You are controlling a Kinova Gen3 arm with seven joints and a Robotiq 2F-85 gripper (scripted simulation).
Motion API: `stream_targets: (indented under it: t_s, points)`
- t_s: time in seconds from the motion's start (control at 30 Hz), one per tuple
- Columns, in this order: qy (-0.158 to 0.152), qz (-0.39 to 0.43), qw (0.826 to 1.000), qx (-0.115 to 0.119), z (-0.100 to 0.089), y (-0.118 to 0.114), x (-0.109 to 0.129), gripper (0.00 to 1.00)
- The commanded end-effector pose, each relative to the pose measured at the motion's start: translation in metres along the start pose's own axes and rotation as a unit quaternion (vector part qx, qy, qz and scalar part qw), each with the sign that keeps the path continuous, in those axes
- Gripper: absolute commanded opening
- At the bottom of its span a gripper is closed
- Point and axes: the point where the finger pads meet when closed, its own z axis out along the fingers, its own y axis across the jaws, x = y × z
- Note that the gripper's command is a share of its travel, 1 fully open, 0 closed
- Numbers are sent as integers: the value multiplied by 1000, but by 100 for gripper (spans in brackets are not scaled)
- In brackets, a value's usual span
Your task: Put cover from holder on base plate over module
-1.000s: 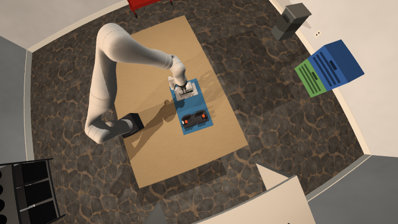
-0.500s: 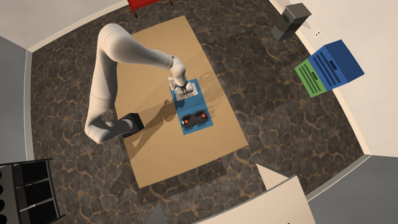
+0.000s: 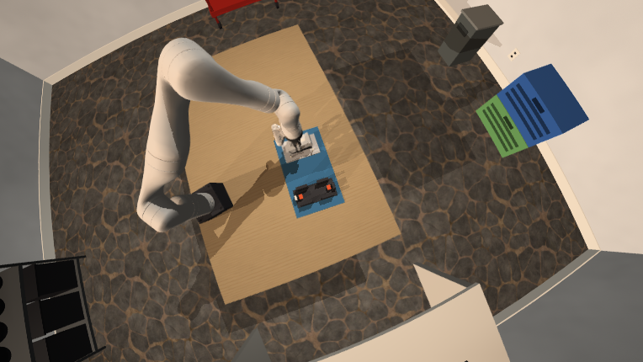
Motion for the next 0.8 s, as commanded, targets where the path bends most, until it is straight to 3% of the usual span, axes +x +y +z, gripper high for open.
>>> stream_targets:
  t_s: [0.0,0.2,0.77]
  points:
    - [0,0,1000,0,3,0,0,0]
    - [0,0,1000,0,11,0,0,0]
    - [0,0,1000,0,9,0,0,0]
